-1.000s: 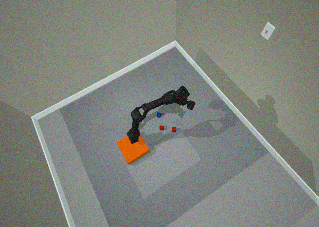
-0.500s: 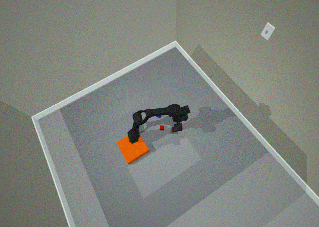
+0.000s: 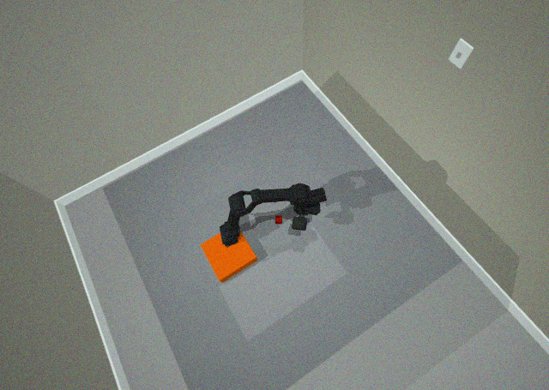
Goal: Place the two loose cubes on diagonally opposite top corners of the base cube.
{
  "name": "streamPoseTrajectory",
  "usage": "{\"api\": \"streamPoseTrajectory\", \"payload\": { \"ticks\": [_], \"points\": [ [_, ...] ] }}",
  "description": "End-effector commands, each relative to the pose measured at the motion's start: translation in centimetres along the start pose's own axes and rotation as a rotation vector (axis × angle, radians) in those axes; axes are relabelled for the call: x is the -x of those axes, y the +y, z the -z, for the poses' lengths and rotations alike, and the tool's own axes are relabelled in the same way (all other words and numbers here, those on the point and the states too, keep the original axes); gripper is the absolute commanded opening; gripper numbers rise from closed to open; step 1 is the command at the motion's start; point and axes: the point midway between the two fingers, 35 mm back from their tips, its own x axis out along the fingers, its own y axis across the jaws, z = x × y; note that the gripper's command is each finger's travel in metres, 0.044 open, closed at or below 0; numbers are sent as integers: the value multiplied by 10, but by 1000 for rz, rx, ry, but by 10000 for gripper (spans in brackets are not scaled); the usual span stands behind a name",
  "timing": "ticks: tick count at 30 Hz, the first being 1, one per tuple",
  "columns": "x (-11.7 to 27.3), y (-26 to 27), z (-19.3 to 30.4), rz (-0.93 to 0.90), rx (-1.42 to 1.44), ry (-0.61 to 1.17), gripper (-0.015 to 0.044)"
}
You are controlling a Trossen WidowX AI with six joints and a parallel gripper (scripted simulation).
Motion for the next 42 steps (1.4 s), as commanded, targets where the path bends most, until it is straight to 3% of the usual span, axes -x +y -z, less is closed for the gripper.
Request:
{"api": "streamPoseTrajectory", "payload": {
  "ticks": [1,5,42],
  "points": [
    [-29,-1,4,3,-7,21,265],
    [-58,-2,5,4,-13,19,265],
    [-107,-2,6,4,-14,19,265]
  ]
}}
